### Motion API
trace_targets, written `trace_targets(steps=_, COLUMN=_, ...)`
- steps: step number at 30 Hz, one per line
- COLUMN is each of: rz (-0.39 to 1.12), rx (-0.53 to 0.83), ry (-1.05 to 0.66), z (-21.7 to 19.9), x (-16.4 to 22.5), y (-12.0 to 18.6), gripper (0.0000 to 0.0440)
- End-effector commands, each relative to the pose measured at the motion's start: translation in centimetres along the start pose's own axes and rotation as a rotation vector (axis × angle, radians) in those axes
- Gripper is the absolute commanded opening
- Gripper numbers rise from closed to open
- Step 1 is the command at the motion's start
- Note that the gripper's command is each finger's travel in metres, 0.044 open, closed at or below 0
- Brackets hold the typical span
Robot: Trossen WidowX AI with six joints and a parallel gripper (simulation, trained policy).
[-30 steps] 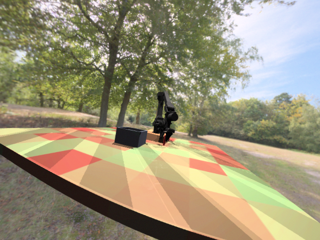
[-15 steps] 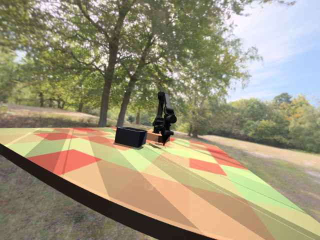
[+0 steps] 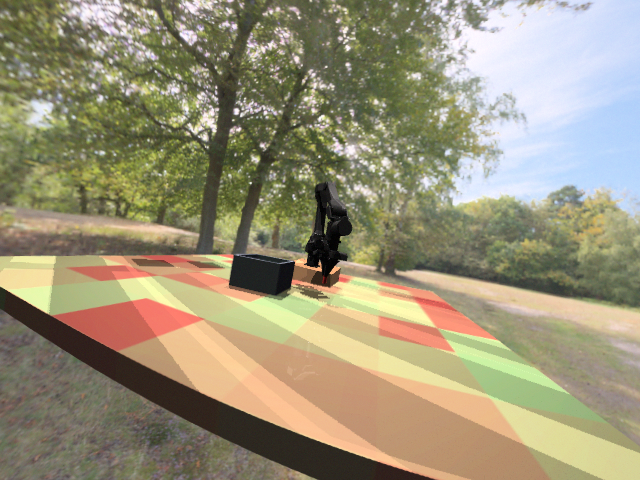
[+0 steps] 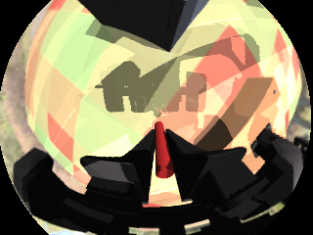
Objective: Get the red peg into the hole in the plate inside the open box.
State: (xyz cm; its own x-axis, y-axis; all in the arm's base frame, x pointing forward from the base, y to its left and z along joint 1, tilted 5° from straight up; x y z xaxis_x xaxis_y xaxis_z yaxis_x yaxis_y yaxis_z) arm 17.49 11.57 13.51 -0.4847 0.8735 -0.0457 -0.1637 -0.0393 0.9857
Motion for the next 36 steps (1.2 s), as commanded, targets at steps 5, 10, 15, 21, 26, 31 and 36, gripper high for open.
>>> trace_targets(steps=5, rz=-0.068, rx=-0.05, ry=0.045, z=1.2, x=-1.5, y=3.0, gripper=0.0)
trace_targets(steps=10, rz=-0.109, rx=-0.075, ry=0.052, z=2.1, x=-2.8, y=5.0, gripper=0.0)
trace_targets(steps=15, rz=-0.149, rx=-0.092, ry=0.043, z=3.0, x=-4.5, y=6.6, gripper=0.0)
trace_targets(steps=21, rz=-0.184, rx=-0.094, ry=0.002, z=3.6, x=-7.0, y=7.3, gripper=0.0)
trace_targets(steps=26, rz=-0.207, rx=-0.091, ry=-0.035, z=3.8, x=-9.0, y=7.5, gripper=0.0)
trace_targets(steps=31, rz=-0.228, rx=-0.087, ry=-0.07, z=4.0, x=-10.9, y=7.5, gripper=0.0)
trace_targets(steps=36, rz=-0.243, rx=-0.082, ry=-0.103, z=4.1, x=-12.7, y=7.3, gripper=0.0)
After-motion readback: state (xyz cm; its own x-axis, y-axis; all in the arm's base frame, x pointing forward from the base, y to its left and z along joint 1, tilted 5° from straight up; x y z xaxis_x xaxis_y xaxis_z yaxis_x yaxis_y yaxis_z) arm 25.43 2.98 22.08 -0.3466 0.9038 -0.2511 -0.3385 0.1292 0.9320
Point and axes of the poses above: the point midway between the two fingers, 35 mm back from their tips, its own y axis back along the fingers, its own z axis across the jaws, x = y × z, the point moved 9 cm from there along y, back along the fingers, and after that the axes turned 11 degrees about -y, right-handed, at the moved point
